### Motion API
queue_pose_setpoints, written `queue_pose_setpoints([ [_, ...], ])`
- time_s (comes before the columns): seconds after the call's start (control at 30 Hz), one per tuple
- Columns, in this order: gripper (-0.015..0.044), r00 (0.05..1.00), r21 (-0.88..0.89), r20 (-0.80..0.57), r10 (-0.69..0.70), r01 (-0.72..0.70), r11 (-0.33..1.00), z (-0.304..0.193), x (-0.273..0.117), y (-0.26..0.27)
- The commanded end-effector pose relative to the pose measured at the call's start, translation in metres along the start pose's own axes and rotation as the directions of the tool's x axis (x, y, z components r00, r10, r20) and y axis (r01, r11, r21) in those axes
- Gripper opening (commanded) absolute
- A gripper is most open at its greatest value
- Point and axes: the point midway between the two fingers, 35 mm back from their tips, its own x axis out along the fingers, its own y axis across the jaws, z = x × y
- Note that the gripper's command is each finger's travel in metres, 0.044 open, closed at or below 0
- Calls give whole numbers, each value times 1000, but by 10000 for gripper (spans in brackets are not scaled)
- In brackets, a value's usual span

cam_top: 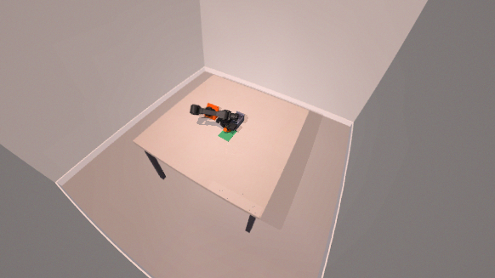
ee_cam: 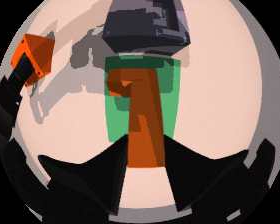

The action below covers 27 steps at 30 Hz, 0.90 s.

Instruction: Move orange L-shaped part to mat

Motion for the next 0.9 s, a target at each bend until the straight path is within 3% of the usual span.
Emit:
queue_pose_setpoints([
  [0.0,0,1000,-3,-3,1,-1,1000,0,1,0],
  [0.17,0,1000,-1,0,2,-2,1000,0,1,0],
  [0.67,394,1000,-1,0,2,-2,1000,0,1,1],
  [0.87,400,1000,-1,0,2,-2,1000,0,1,1],
])
